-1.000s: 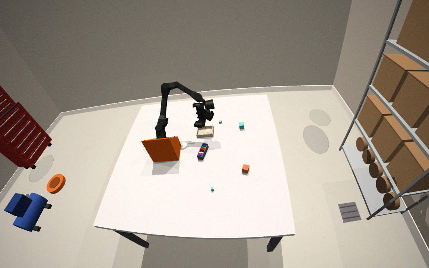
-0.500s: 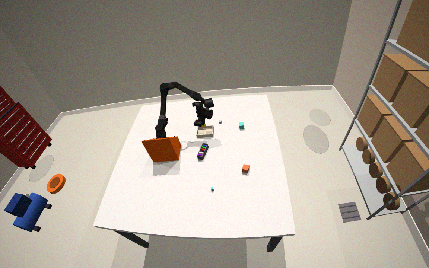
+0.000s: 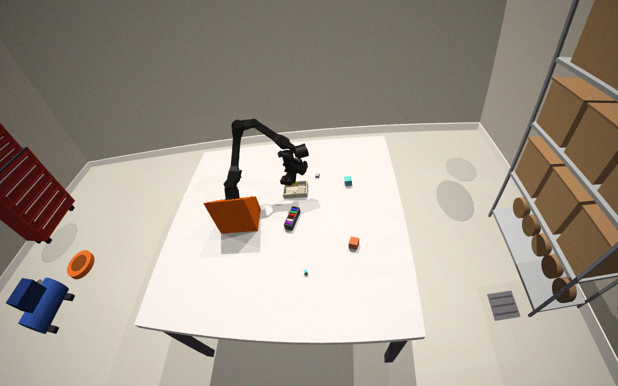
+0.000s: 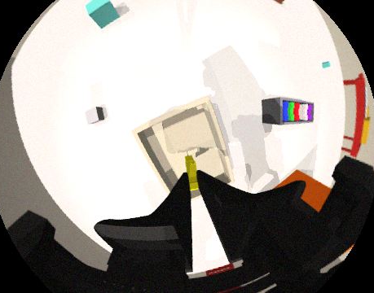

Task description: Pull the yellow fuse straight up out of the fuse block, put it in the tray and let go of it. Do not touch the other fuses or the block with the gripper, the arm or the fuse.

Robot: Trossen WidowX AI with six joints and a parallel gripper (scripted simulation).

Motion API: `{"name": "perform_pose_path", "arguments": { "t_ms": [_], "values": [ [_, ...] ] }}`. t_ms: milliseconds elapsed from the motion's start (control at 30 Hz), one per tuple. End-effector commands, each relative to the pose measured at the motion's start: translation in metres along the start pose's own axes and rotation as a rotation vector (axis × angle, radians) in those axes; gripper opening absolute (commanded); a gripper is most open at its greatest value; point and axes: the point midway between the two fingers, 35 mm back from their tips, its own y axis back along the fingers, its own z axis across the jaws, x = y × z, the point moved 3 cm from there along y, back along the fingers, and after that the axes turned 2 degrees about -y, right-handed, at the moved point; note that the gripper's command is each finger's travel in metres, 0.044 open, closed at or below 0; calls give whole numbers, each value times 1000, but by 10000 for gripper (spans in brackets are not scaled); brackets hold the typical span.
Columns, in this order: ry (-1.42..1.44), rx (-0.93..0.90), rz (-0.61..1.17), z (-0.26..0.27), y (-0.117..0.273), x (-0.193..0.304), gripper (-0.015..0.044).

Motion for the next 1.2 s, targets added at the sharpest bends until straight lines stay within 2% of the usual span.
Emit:
{"name": "perform_pose_path", "arguments": {
  "t_ms": [0, 167, 600, 733, 1167],
  "values": [
    [-7, 7, 4, -2, -9, 0, 0],
    [-8, 7, 4, -2, -10, 0, 0],
    [-2, 2, 3, -1, -4, 1, 330],
    [-7, 9, 4, -2, 30, 0, 330],
    [-12, 14, 5, -3, 28, -1, 330]
  ]
}}
